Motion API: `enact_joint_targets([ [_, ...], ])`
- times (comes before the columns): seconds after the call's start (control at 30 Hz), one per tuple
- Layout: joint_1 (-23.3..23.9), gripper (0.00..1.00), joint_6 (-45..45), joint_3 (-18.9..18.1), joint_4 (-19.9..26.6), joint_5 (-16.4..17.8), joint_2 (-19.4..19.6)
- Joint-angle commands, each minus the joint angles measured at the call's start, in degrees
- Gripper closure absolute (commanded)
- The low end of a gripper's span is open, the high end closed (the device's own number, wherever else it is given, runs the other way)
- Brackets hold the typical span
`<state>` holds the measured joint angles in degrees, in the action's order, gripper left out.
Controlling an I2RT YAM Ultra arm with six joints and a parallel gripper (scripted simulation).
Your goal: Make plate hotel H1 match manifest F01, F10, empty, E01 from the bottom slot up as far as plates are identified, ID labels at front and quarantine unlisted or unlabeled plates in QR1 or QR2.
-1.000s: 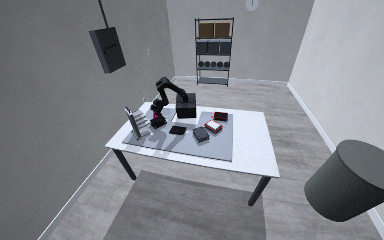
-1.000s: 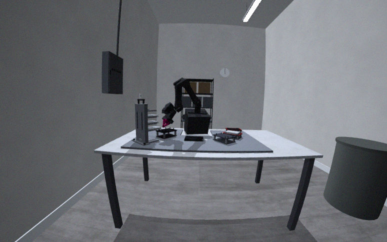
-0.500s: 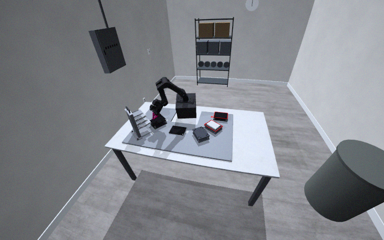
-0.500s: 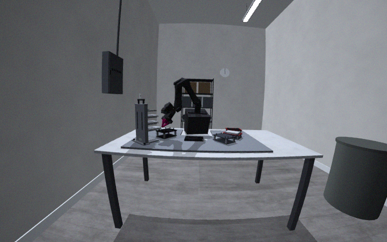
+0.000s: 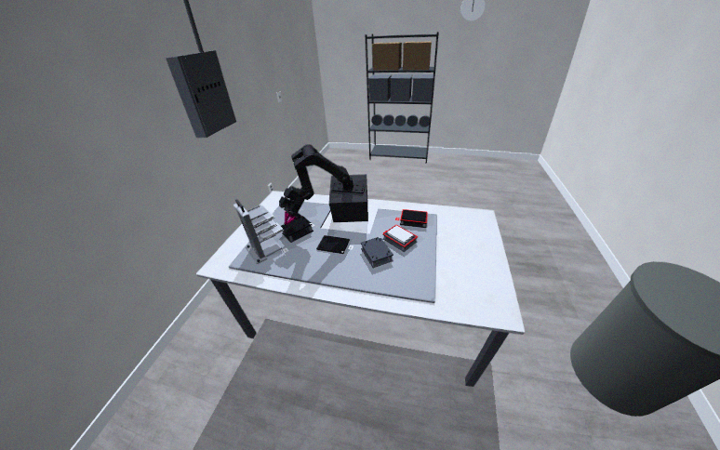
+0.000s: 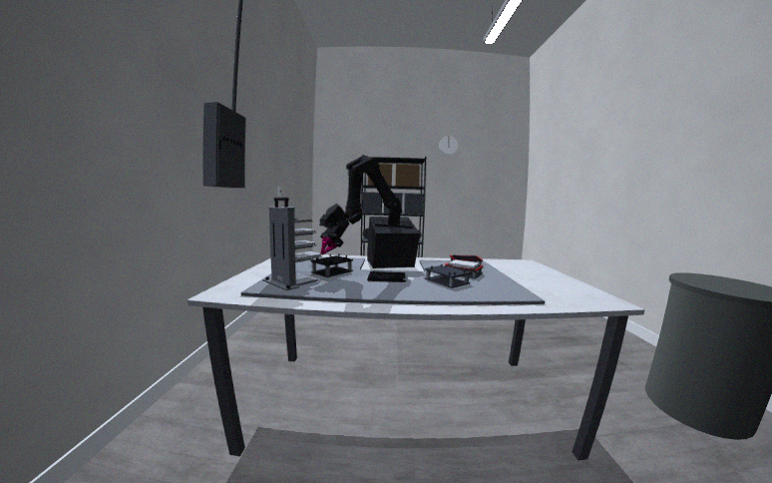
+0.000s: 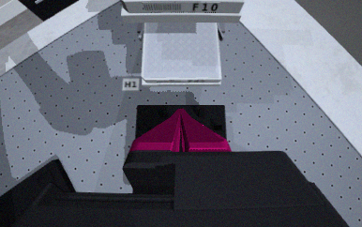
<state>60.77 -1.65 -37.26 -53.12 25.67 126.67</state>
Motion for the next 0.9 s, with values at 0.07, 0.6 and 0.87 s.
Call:
enact_joint_targets([
  [0.07,0.03,1.0,0.1,-0.68,0.22,-0.17,-0.3],
  [0.6,-0.56,1.0,0.49,-2.88,2.04,-0.66,-0.11],
  [0.87,-0.79,1.0,0.64,-3.77,2.76,-0.84,-0.01],
])
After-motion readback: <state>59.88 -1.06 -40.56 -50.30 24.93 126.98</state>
